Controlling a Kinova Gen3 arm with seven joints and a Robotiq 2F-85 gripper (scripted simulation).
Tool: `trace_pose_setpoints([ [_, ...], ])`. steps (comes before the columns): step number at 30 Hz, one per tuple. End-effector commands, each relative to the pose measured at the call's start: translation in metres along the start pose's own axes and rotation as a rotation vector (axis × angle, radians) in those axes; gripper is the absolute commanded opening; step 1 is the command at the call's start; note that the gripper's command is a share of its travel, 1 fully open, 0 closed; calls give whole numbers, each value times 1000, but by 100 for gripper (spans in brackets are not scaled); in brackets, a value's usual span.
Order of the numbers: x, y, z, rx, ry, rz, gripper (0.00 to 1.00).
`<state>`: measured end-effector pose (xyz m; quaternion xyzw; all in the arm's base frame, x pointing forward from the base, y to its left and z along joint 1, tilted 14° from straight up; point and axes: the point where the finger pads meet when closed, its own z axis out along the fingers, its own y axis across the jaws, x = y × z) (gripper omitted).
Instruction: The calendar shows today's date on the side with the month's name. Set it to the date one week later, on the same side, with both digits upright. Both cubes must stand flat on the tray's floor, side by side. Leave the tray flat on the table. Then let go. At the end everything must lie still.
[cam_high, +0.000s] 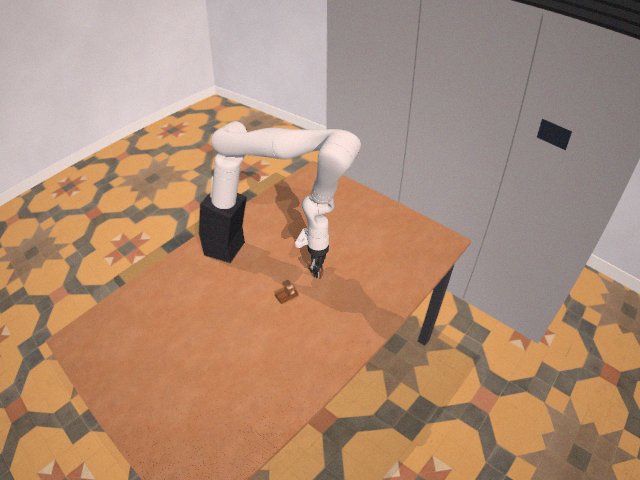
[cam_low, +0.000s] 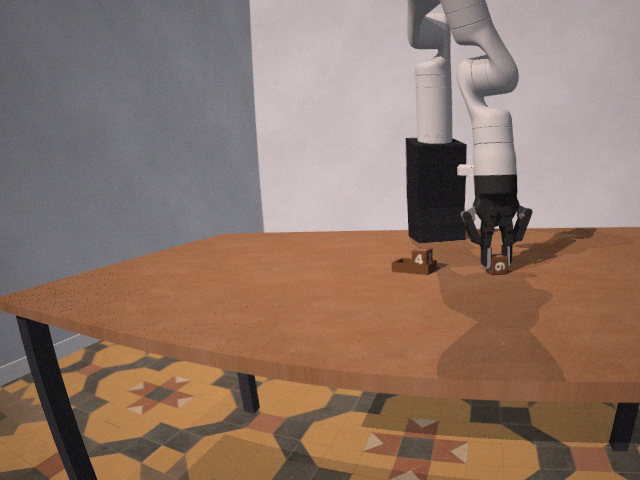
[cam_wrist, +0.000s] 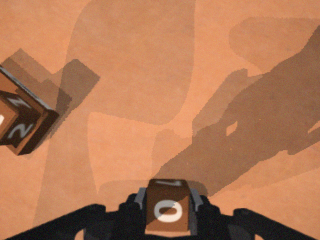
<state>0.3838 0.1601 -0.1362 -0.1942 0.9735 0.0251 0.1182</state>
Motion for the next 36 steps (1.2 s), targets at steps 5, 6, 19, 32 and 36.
trace_pose_setpoints([
  [5,-1,0,0,0,-1,0,26],
  [6,-1,0,0,0,-1,0,26],
  [19,-1,0,0,0,-1,0,26],
  [32,-1,0,0,0,-1,0,38],
  [36,-1,0,0,0,-1,0,42],
])
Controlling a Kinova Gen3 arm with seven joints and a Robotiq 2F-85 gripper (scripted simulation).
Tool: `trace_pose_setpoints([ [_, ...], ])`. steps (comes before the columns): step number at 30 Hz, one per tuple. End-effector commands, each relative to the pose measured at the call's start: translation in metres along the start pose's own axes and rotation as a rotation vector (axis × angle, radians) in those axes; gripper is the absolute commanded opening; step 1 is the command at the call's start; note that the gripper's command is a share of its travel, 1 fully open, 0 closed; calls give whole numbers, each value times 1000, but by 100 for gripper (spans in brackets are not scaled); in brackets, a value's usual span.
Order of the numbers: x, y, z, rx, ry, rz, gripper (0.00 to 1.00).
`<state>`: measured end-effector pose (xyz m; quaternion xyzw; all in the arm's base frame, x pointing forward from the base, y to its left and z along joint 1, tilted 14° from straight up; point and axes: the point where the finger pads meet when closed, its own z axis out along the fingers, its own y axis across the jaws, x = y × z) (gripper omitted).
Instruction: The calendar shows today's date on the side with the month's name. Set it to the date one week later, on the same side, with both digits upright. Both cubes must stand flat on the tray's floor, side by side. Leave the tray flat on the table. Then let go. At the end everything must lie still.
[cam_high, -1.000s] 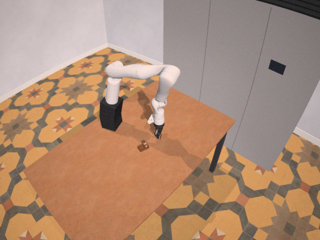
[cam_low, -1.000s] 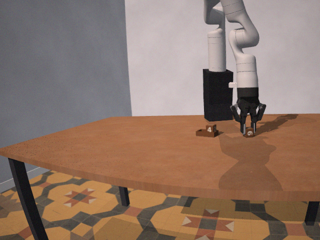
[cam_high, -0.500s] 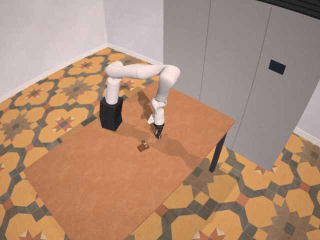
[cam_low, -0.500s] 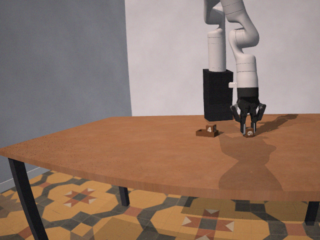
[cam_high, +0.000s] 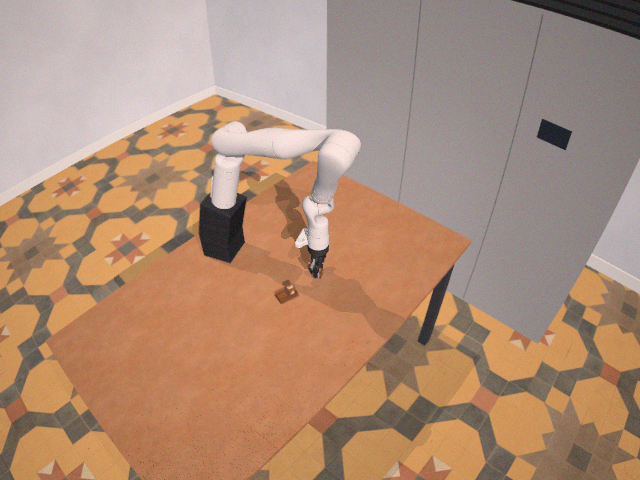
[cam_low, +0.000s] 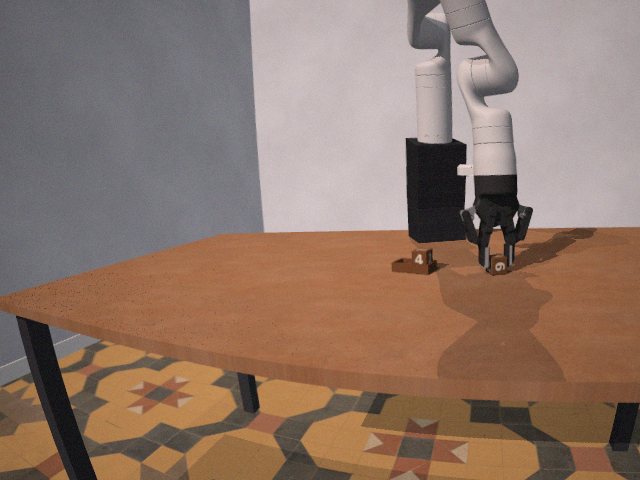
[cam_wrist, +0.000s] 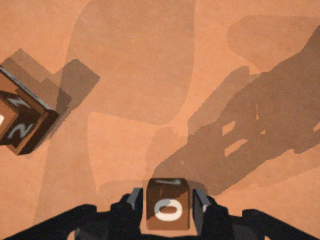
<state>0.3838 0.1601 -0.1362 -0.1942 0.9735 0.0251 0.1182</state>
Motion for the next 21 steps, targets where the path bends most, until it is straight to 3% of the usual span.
trace_pose_setpoints([
  [1,-1,0,0,0,-1,0,42],
  [3,-1,0,0,0,-1,0,46],
  [17,-1,0,-2,0,-1,0,46],
  [21,-1,0,-12,0,-1,0,46],
])
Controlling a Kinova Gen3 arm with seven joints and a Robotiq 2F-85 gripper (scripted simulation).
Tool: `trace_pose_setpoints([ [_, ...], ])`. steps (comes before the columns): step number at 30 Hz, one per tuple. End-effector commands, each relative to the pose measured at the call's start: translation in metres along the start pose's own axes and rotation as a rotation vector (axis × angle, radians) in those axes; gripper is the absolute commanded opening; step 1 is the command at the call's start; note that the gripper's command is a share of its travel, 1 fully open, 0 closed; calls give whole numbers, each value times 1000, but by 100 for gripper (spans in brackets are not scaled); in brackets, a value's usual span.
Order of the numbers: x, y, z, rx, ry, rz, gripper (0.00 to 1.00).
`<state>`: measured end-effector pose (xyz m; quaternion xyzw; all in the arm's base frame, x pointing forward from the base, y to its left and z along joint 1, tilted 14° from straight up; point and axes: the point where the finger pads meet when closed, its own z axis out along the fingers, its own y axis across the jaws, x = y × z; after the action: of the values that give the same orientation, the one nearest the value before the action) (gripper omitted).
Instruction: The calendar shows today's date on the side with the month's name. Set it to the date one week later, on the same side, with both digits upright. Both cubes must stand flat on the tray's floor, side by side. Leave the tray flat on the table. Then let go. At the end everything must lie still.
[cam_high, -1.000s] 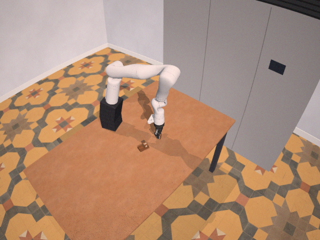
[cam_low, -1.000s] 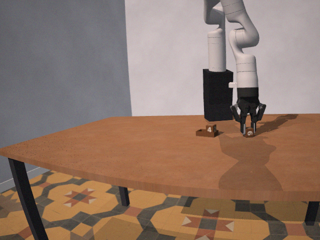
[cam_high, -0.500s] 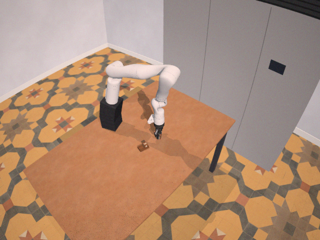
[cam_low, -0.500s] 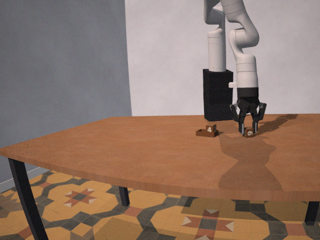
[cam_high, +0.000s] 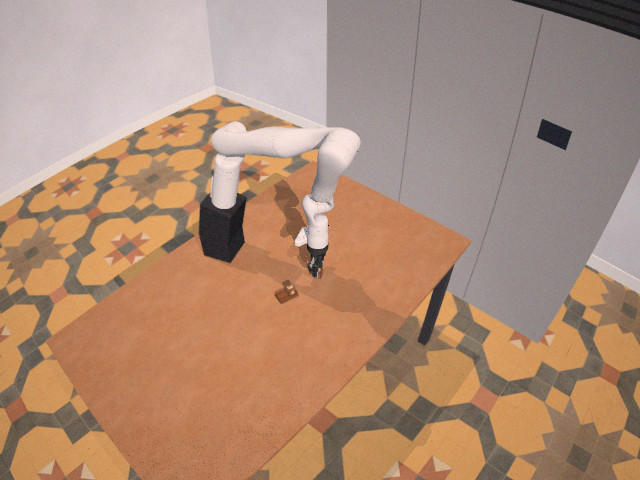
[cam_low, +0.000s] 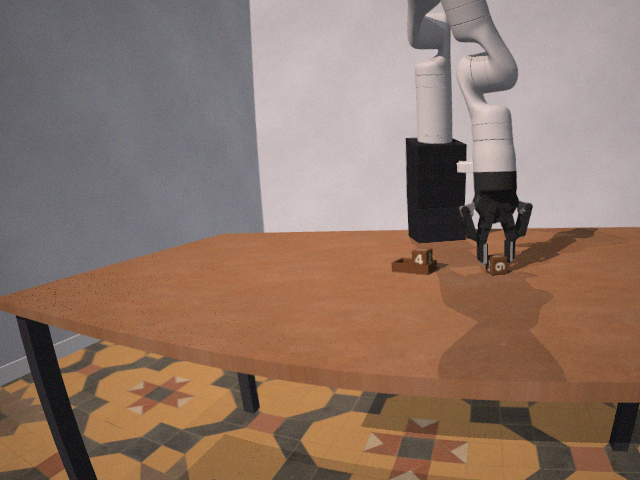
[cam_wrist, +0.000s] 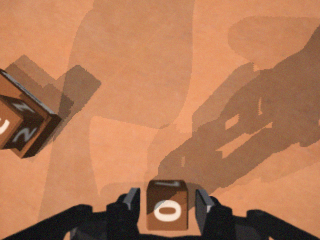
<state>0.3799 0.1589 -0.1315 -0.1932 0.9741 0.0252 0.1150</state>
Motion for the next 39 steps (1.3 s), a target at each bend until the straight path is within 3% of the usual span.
trace_pose_setpoints([
  [1,-3,0,-11,1,-7,-2,46],
  [11,-3,0,-63,1,-7,-3,46],
  [24,-3,0,-85,1,-7,-2,46],
  [25,-3,0,-85,1,-7,-2,100],
  [39,-3,0,-85,1,-7,-2,100],
])
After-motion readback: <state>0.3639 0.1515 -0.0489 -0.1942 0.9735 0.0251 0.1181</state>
